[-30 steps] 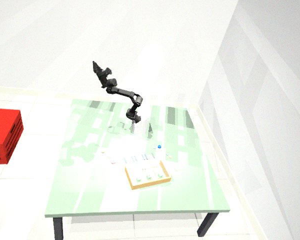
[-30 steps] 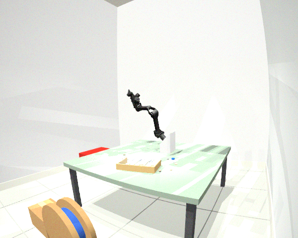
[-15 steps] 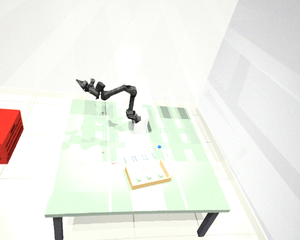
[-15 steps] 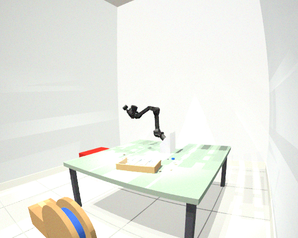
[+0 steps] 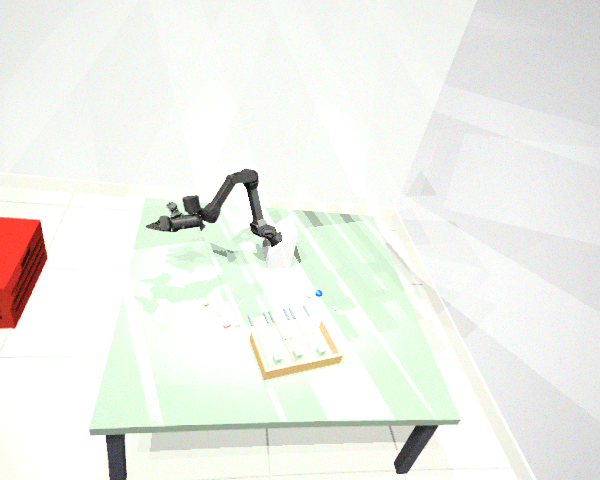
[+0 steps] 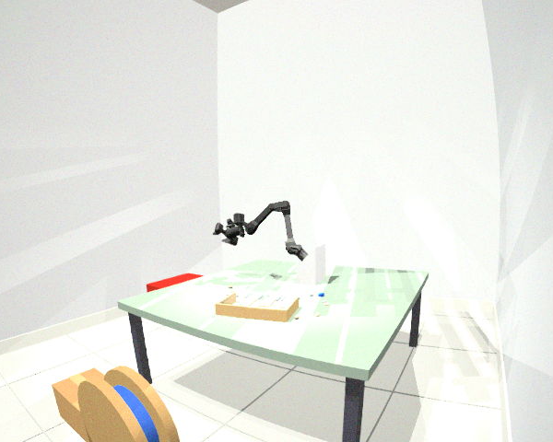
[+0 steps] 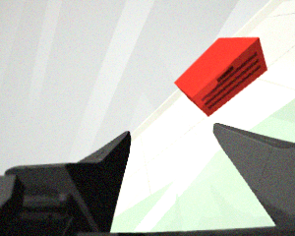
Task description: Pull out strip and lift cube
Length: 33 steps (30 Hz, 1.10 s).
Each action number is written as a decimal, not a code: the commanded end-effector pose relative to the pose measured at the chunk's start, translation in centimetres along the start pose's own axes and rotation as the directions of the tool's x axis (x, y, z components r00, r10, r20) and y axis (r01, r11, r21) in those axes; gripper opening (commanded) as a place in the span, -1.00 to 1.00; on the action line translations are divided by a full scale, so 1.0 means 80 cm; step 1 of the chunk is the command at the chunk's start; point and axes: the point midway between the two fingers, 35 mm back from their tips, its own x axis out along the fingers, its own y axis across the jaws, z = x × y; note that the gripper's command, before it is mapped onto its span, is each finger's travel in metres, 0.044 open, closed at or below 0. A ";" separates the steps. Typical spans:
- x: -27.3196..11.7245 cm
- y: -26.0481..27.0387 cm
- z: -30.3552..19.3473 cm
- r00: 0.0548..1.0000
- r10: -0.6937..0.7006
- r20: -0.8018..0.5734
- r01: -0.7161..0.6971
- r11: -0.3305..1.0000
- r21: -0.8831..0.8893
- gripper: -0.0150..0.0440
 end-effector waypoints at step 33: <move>-0.578 0.062 -0.342 0.198 0.255 -0.946 -0.980 0.060 -0.189 0.86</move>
